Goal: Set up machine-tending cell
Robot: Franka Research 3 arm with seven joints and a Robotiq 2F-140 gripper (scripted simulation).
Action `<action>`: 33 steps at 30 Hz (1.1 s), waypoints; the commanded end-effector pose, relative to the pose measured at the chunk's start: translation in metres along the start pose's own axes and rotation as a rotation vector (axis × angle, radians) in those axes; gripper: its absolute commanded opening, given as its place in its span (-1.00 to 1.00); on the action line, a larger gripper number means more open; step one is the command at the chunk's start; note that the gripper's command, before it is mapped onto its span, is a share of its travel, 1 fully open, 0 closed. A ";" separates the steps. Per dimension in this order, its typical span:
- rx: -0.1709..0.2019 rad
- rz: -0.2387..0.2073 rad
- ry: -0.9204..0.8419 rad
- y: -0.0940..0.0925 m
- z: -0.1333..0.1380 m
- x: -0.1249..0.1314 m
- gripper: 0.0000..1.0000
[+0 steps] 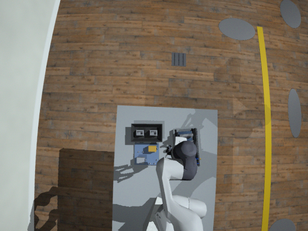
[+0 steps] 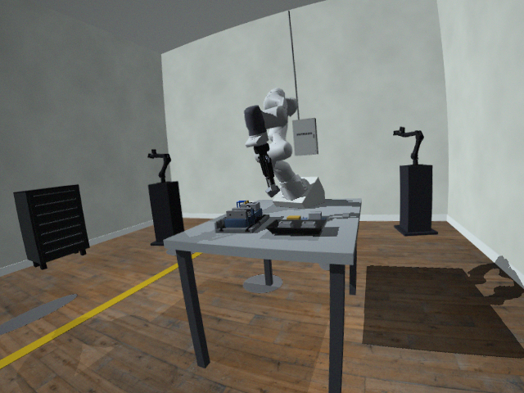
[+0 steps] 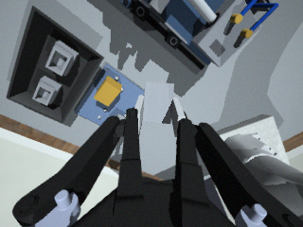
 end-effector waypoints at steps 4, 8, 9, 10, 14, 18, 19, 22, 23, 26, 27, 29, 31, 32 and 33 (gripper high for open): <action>0.008 0.016 -0.238 0.002 0.002 0.004 -1.00; 0.013 0.020 -0.322 0.004 0.002 0.008 -1.00; 0.015 0.021 -0.344 0.005 0.002 0.009 -1.00; 0.016 0.022 -0.368 0.005 0.002 0.010 -1.00; 0.022 0.027 -0.464 0.007 0.003 0.015 -1.00; 0.028 0.032 -0.560 0.009 0.003 0.019 -1.00; 0.029 0.033 -0.583 0.009 0.003 0.021 -1.00; 0.034 0.038 -0.655 0.011 0.003 0.024 -1.00; 0.034 0.038 -0.655 0.011 0.003 0.024 -1.00; 0.038 0.043 -0.737 0.013 0.003 0.028 -1.00; 0.040 0.045 -0.761 0.013 0.003 0.029 -1.00; 0.042 0.048 -0.810 0.014 0.003 0.032 -1.00; 0.045 0.052 -0.858 0.015 0.003 0.034 -1.00; 0.047 0.054 -0.882 0.015 0.003 0.035 -1.00; 0.048 0.056 -0.906 0.016 0.002 0.036 -1.00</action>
Point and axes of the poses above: the point where the finger pads meet when closed, its own y axis out along the fingers, its own z axis across the jaws, x = y × z, the point moved 3 cm from there along -y, back along the fingers, and after that the axes turned 10 degrees about y, right-handed, at the moved point
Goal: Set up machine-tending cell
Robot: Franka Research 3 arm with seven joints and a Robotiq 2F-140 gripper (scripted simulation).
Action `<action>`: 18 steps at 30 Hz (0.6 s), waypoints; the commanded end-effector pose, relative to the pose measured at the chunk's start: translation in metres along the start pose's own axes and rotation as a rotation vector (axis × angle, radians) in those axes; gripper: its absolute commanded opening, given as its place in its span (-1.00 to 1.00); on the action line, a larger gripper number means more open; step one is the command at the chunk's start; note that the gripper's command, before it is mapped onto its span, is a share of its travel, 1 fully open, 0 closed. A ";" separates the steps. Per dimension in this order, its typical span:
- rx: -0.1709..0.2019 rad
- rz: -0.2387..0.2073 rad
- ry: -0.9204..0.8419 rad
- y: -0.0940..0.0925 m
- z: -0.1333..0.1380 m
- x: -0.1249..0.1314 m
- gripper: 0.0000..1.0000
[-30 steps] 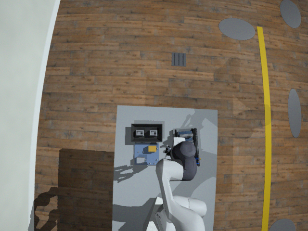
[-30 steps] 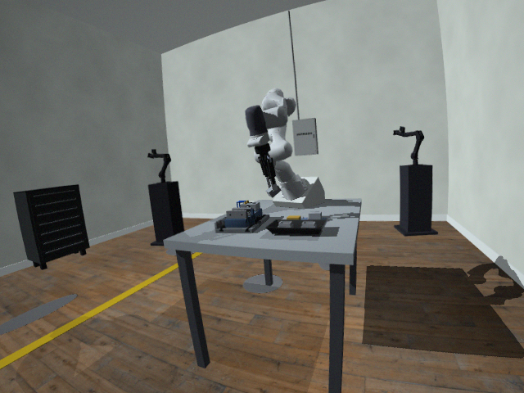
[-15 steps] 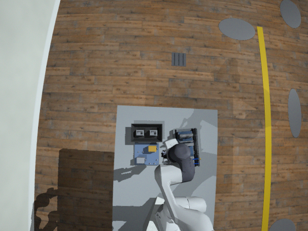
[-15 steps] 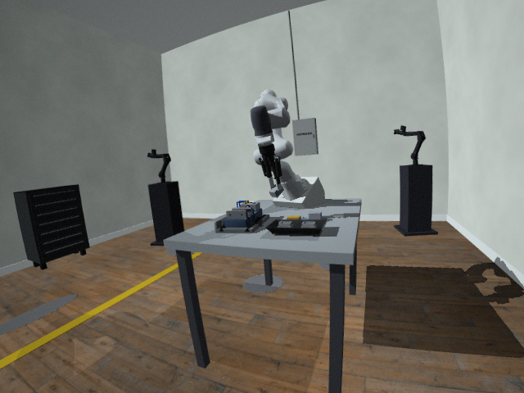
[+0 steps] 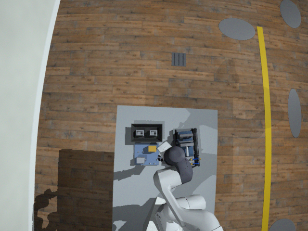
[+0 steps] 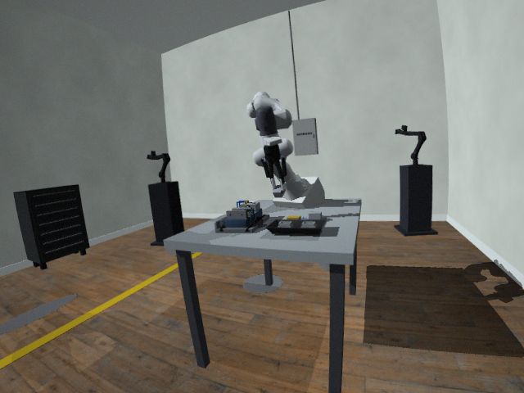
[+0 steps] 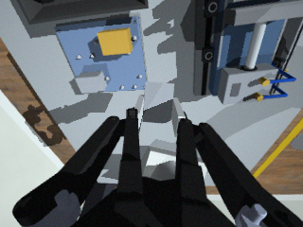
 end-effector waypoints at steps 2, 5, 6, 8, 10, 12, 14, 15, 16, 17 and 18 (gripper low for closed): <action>0.008 0.017 -0.191 0.002 -0.002 0.001 -1.00; 0.013 0.023 -0.262 0.003 -0.005 0.003 -1.00; 0.014 0.025 -0.286 0.003 -0.006 0.004 -1.00; 0.014 0.025 -0.286 0.003 -0.006 0.004 -1.00; 0.020 0.032 -0.368 0.004 -0.009 0.007 -1.00; 0.024 0.036 -0.416 0.005 -0.011 0.008 -1.00; 0.027 0.041 -0.464 0.006 -0.013 0.010 -1.00; 0.029 0.043 -0.488 0.006 -0.014 0.011 -1.00; 0.031 0.046 -0.512 0.007 -0.015 0.011 -1.00; 0.033 0.048 -0.536 0.007 -0.016 0.012 -1.00; 0.035 0.051 -0.560 0.007 -0.017 0.013 -1.00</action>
Point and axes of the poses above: the point where the finger pads meet when closed, its own y axis out along the fingers, its own z axis across the jaws, x = y × z, the point moved 3 cm from there along -y, back along the fingers, and after that the axes turned 10 degrees about y, right-handed, at the moved point
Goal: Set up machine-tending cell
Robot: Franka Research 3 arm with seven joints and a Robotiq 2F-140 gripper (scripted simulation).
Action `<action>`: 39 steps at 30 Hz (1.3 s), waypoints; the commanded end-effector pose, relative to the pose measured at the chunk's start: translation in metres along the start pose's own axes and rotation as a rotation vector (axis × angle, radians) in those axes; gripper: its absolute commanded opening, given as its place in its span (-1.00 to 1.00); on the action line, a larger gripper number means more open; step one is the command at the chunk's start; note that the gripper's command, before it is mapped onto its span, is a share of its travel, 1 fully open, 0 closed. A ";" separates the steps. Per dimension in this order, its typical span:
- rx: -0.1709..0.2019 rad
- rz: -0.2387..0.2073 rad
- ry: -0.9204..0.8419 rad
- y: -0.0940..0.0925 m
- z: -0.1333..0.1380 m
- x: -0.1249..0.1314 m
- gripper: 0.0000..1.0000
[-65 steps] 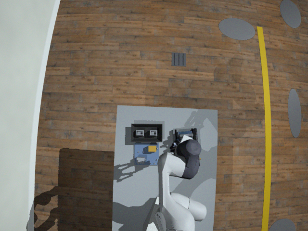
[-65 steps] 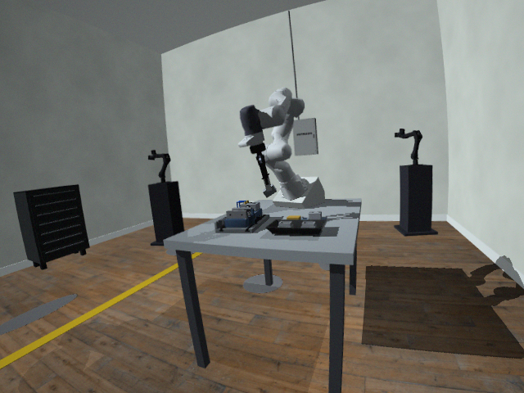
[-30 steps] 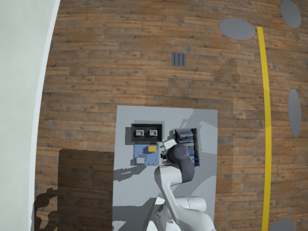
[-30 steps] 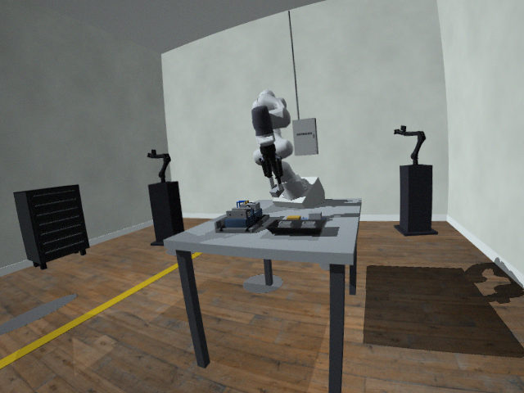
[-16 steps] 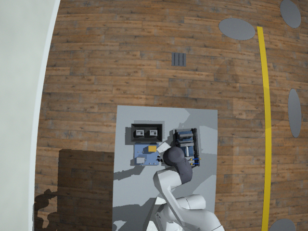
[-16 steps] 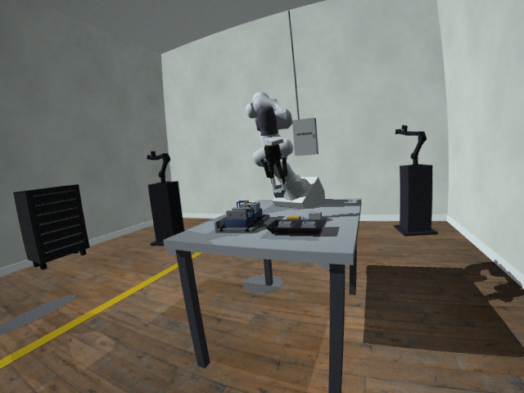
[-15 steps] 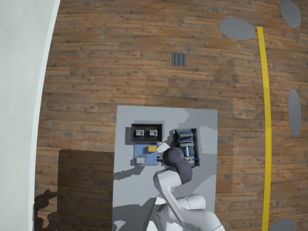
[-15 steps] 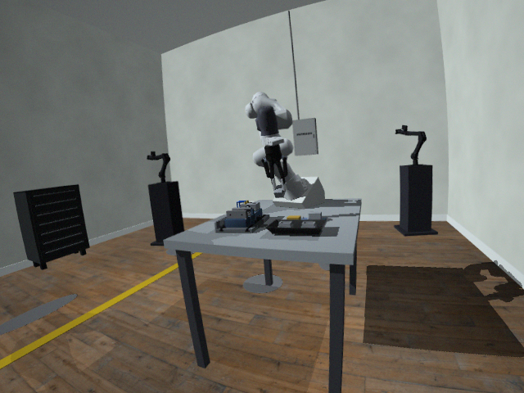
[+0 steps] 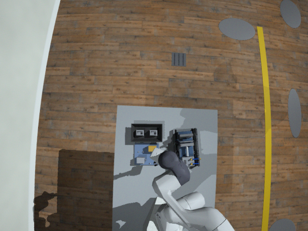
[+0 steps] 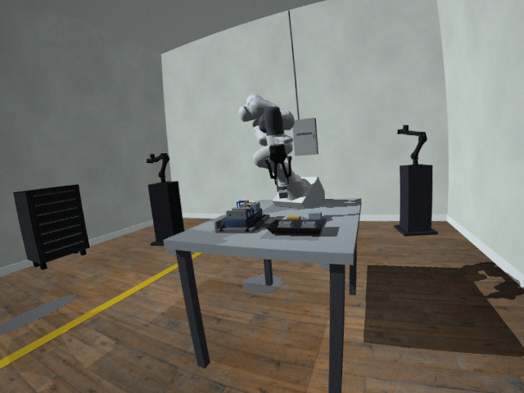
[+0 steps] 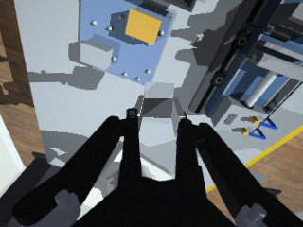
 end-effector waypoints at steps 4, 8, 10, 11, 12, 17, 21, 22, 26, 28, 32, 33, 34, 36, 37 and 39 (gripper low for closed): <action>0.015 0.023 -0.238 0.002 -0.006 0.000 -1.00; 0.023 0.032 -0.322 0.003 -0.011 0.001 -1.00; 0.027 0.038 -0.367 0.003 -0.013 0.001 -1.00; 0.029 0.040 -0.391 0.003 -0.015 0.002 -1.00; 0.032 0.043 -0.415 0.004 -0.016 0.002 -1.00; 0.044 0.057 -0.533 0.005 -0.023 0.003 -1.00; 0.055 0.069 -0.627 0.005 -0.029 0.005 -1.00; 0.057 0.072 -0.651 0.006 -0.030 0.005 -1.00; 0.067 0.082 -0.730 0.006 -0.035 0.006 -1.00; 0.073 0.088 -0.777 0.006 -0.038 0.006 -1.00; 0.086 0.101 -0.871 0.007 -0.044 0.008 -1.00; 0.089 0.104 -0.894 0.007 -0.046 0.008 -1.00; 0.093 0.108 -0.917 0.007 -0.048 0.008 -1.00; 0.100 0.115 -0.964 0.007 -0.051 0.009 -1.00; 0.103 0.118 -0.987 0.007 -0.052 0.009 -1.00; 0.110 0.125 -1.033 0.007 -0.056 0.010 -1.00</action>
Point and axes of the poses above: the point where the finger pads meet when closed, its own y axis out along the fingers, its own z axis across the jaws, x = y × z, the point moved 3 cm from there along -y, back along the fingers, and after that the axes turned 10 degrees about y, right-handed, at the moved point
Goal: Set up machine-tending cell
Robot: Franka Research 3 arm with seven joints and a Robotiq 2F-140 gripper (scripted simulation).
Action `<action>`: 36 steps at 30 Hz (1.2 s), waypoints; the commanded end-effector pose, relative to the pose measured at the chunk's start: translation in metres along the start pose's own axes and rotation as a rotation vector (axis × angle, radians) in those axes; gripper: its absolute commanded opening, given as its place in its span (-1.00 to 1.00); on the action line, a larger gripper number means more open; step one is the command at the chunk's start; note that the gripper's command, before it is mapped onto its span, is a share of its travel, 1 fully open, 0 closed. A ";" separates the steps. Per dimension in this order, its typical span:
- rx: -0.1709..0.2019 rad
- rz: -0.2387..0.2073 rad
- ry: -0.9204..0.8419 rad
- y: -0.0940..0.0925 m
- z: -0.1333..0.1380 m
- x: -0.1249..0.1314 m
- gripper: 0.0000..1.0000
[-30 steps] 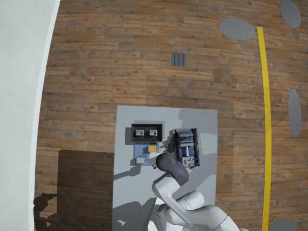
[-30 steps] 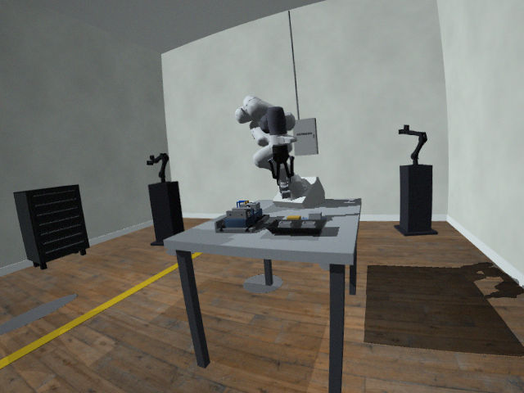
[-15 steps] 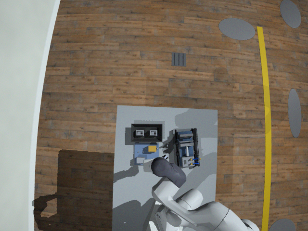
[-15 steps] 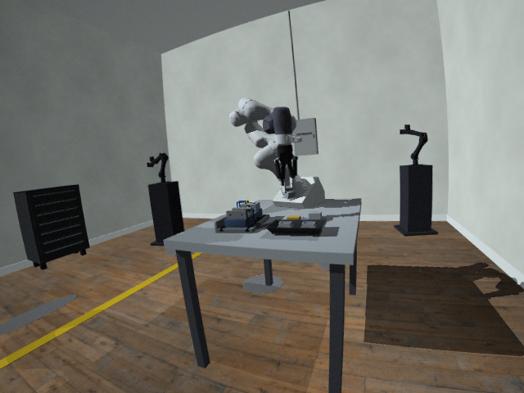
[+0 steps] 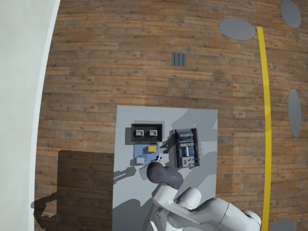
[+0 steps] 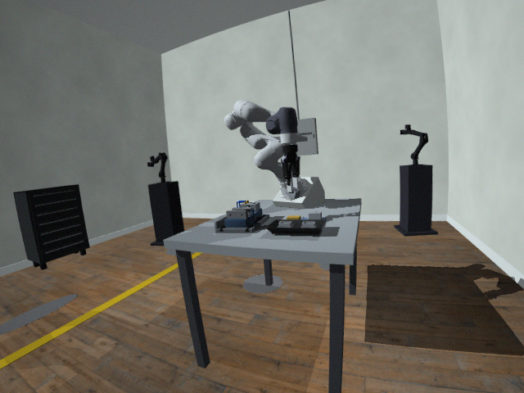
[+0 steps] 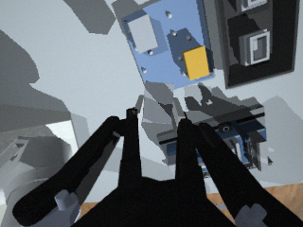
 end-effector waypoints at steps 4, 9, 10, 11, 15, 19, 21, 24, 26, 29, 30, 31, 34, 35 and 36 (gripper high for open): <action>0.023 0.022 -0.200 0.000 -0.004 -0.006 -1.00; 0.042 0.035 -0.308 -0.001 -0.010 -0.011 -1.00; 0.045 0.037 -0.323 -0.001 -0.011 -0.012 -1.00; 0.048 0.039 -0.338 -0.001 -0.012 -0.012 -1.00; 0.055 0.044 -0.377 -0.001 -0.014 -0.014 -1.00; 0.057 0.045 -0.389 -0.001 -0.015 -0.015 -1.00; 0.059 0.046 -0.396 -0.001 -0.015 -0.015 -1.00; 0.060 0.047 -0.400 -0.001 -0.016 -0.015 -1.00; 0.060 0.047 -0.400 -0.001 -0.016 -0.015 -1.00; 0.060 0.047 -0.400 -0.001 -0.016 -0.015 -1.00; 0.060 0.047 -0.400 -0.001 -0.016 -0.015 -1.00; 0.060 0.047 -0.400 -0.001 -0.016 -0.015 -1.00; 0.060 0.047 -0.400 -0.001 -0.016 -0.015 -1.00; 0.060 0.047 -0.400 -0.001 -0.016 -0.015 -1.00; 0.060 0.047 -0.400 -0.001 -0.016 -0.015 -1.00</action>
Point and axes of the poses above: the point where the finger pads meet when closed, its own y axis out along the fingers, its own z axis across the jaws, x = y × z, the point moved 3 cm from there along -y, back along the fingers, and after that the axes turned 10 degrees about y, right-handed, at the moved point
